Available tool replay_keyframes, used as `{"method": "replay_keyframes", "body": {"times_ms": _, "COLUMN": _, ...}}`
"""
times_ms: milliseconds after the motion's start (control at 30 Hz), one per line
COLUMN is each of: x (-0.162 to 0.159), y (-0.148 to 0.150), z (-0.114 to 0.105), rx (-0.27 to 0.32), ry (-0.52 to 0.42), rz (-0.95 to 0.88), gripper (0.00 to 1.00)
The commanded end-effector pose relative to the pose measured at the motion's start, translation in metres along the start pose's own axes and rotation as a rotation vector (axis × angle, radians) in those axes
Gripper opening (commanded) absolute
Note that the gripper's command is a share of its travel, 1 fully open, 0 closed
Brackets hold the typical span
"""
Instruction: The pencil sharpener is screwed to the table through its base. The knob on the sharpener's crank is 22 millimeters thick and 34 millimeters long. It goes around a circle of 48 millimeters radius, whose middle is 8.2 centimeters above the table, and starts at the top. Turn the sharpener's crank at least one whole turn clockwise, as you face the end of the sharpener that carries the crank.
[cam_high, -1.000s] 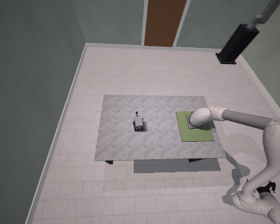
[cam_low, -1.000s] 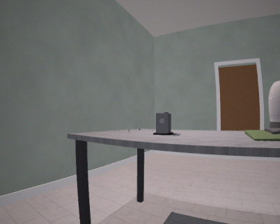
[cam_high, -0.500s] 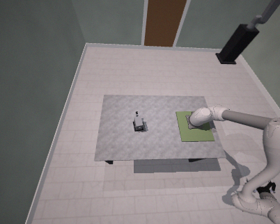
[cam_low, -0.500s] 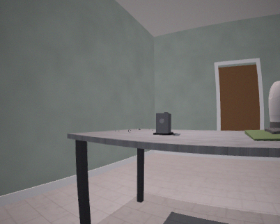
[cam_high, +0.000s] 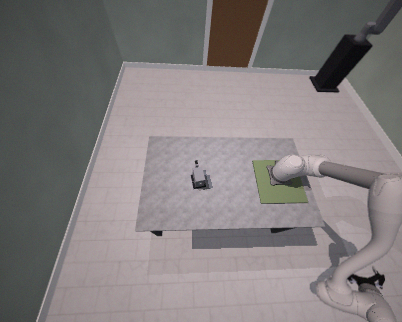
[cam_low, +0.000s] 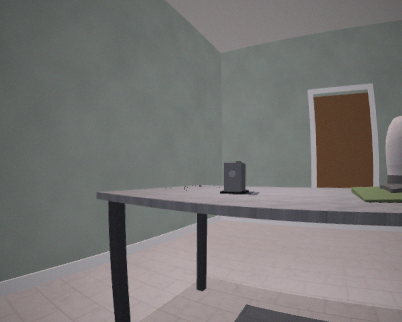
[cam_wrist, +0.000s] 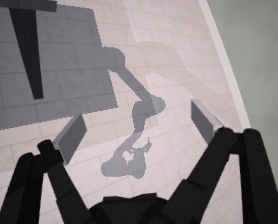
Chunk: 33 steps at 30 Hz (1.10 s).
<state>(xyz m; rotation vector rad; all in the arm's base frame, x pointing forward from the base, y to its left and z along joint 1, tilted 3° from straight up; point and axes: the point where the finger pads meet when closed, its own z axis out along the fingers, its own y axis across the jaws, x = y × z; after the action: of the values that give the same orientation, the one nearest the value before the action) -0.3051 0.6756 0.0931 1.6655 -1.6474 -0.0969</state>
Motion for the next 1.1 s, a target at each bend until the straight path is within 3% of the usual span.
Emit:
{"method": "replay_keyframes", "body": {"times_ms": 0, "x": -0.006, "y": -0.029, "z": -0.03, "rx": -0.005, "ry": -0.039, "rz": 0.065, "gripper": 1.0}}
{"method": "replay_keyframes", "body": {"times_ms": 400, "x": -0.008, "y": -0.141, "z": -0.134, "rx": -0.033, "ry": -0.178, "rz": 0.313, "gripper": 1.0}}
{"method": "replay_keyframes", "body": {"times_ms": 467, "x": -0.008, "y": -0.141, "z": -0.134, "rx": -0.033, "ry": -0.178, "rz": 0.313, "gripper": 1.0}}
{"method": "replay_keyframes", "body": {"times_ms": 500, "x": -0.005, "y": -0.167, "z": -0.156, "rx": -0.041, "ry": -0.209, "rz": 0.371, "gripper": 1.0}}
{"method": "replay_keyframes", "body": {"times_ms": 567, "x": -0.004, "y": -0.177, "z": -0.164, "rx": -0.044, "ry": -0.22, "rz": 0.391, "gripper": 1.0}}
{"method": "replay_keyframes", "body": {"times_ms": 967, "x": 0.03, "y": -0.297, "z": -0.252, "rx": -0.088, "ry": -0.348, "rz": 0.65, "gripper": 1.0}}
{"method": "replay_keyframes", "body": {"times_ms": 1033, "x": 0.03, "y": -0.297, "z": -0.252, "rx": -0.088, "ry": -0.348, "rz": 0.65, "gripper": 1.0}}
{"method": "replay_keyframes", "body": {"times_ms": 1067, "x": 0.042, "y": -0.325, "z": -0.27, "rx": -0.099, "ry": -0.376, "rz": 0.71, "gripper": 1.0}}
